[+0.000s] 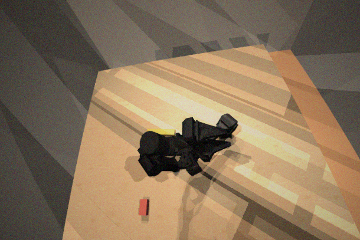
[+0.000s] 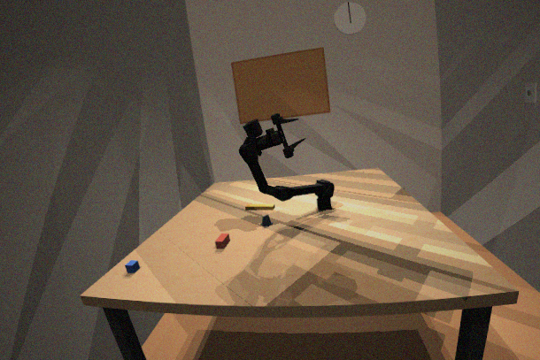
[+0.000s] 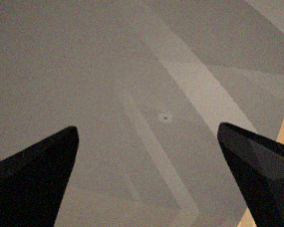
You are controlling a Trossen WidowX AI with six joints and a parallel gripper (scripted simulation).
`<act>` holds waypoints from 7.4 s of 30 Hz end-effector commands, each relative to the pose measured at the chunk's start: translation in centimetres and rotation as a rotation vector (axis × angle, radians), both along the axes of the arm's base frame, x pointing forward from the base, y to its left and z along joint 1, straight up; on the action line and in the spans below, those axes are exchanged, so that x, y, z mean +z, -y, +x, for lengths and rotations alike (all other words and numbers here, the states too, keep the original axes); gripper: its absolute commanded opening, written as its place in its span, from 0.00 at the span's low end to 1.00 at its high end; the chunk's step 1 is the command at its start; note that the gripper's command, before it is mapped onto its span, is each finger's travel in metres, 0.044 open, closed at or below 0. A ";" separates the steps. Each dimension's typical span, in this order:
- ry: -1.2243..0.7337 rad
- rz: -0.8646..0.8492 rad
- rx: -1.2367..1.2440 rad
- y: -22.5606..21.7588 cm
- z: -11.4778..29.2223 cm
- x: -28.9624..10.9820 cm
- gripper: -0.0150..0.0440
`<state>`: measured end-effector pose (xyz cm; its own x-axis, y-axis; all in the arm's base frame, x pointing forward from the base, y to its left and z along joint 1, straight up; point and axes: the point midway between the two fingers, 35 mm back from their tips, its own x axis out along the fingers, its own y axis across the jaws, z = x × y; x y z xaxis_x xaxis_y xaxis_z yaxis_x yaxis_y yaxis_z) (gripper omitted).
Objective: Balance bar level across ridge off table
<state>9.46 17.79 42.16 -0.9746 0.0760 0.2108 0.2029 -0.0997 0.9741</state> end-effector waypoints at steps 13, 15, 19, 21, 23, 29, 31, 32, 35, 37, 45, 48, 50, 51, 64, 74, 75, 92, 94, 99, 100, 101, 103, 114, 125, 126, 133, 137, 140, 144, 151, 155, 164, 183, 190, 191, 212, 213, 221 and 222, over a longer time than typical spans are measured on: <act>0.088 0.187 0.205 2.5 -6.2 1.8 0.79; 0.095 0.213 0.231 2.9 -6.9 1.8 0.79; 0.108 0.254 0.275 3.7 -8.0 2.1 0.79; 0.113 0.282 0.293 4.1 -8.5 2.2 0.79; 0.111 0.320 0.294 4.4 -8.6 2.2 0.79; 0.122 0.428 0.363 6.3 -10.3 2.5 0.79; 0.120 0.456 0.400 7.0 -10.9 2.8 0.79; 0.115 0.467 0.419 7.4 -11.1 3.0 0.79; 0.100 0.502 0.475 8.7 -11.7 3.6 0.79; 0.102 0.533 0.513 9.6 -12.4 3.8 0.79; 0.109 0.664 0.661 13.5 -14.6 4.0 0.79; 0.108 0.714 0.717 15.0 -15.3 4.0 0.79; 0.106 0.747 0.754 16.1 -15.6 4.0 0.79; 0.104 0.762 0.772 16.6 -15.7 3.9 0.79; 0.060 0.965 1.010 23.5 -16.2 3.2 0.79; 0.000 1.139 1.182 28.7 -15.0 1.9 0.79; -0.007 1.157 1.199 29.2 -14.8 1.7 0.79; -0.170 1.455 1.482 36.3 -9.6 -1.7 0.79; -0.193 1.488 1.515 37.0 -8.7 -2.2 0.79; -0.257 1.569 1.594 38.4 -6.5 -3.4 0.79; -0.270 1.585 1.610 38.6 -6.0 -3.7 0.79; -0.284 1.601 1.625 38.9 -5.6 -3.9 0.79; -0.312 1.633 1.655 39.3 -4.6 -4.5 0.79; -0.463 1.794 1.811 40.6 0.9 -7.6 0.79; -0.609 1.926 1.909 40.3 5.9 -10.7 0.79; -0.627 1.941 1.917 40.2 6.3 -11.0 0.79; -0.749 2.039 1.975 39.5 9.3 -13.0 0.79; -0.844 2.112 2.016 38.6 11.3 -14.6 0.79; -0.919 2.165 2.044 37.9 12.8 -15.8 0.79; -1.030 2.230 2.079 36.6 14.6 -17.3 0.79; -1.240 2.337 2.126 34.0 17.5 -20.1 0.79; -1.365 2.397 2.145 32.3 18.9 -21.7 0.79; -1.644 2.538 2.155 28.0 21.3 -25.6 0.79; -1.993 2.696 2.106 22.5 22.8 -31.3 0.79; -1.993 2.696 2.106 22.5 22.9 -34.7 0.79; -1.993 2.696 2.106 22.5 22.9 -34.7 0.79; -1.993 2.697 2.106 22.5 22.9 -37.2 0.79; -1.993 2.697 2.106 22.5 22.9 -37.3 0.79; -1.993 2.697 2.106 22.5 22.9 -37.3 0.79; -1.993 2.697 2.106 22.5 22.9 -37.3 0.79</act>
